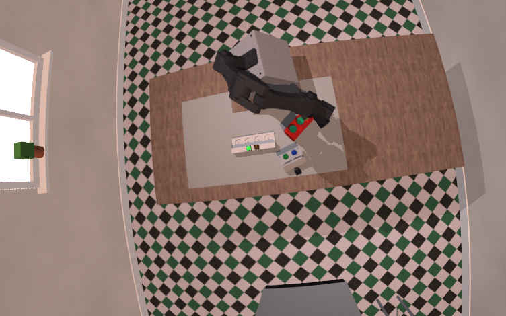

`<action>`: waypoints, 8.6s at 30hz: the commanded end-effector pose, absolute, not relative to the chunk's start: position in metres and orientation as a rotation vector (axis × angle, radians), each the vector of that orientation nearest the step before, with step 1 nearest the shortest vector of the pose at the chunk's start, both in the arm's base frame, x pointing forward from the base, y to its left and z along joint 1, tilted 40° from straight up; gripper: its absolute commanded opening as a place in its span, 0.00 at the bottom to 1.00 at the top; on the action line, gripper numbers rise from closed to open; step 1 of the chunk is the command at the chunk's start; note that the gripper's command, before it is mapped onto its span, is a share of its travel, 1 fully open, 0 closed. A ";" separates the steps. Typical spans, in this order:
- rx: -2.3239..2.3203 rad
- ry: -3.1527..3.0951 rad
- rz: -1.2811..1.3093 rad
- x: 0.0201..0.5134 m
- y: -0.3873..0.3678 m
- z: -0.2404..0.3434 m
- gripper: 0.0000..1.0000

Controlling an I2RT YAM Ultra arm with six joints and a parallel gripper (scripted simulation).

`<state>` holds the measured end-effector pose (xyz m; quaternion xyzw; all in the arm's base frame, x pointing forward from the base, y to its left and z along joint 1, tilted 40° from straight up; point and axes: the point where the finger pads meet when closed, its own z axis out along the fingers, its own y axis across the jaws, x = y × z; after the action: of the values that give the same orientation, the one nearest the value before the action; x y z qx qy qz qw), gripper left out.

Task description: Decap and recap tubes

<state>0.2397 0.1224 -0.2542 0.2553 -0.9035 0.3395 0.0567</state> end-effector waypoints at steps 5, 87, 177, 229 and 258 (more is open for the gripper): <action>0.762 -2.763 1.027 0.242 0.127 -0.253 0.49; 0.762 -2.763 1.027 0.242 0.126 -0.253 0.49; 0.762 -2.763 1.027 0.242 0.126 -0.253 0.49; 2.129 -1.401 0.600 0.242 0.127 -0.252 0.49; 2.406 -0.571 0.314 0.242 0.126 -0.252 0.00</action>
<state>0.2399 0.1218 -0.2537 0.9115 -0.2247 0.1189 0.3232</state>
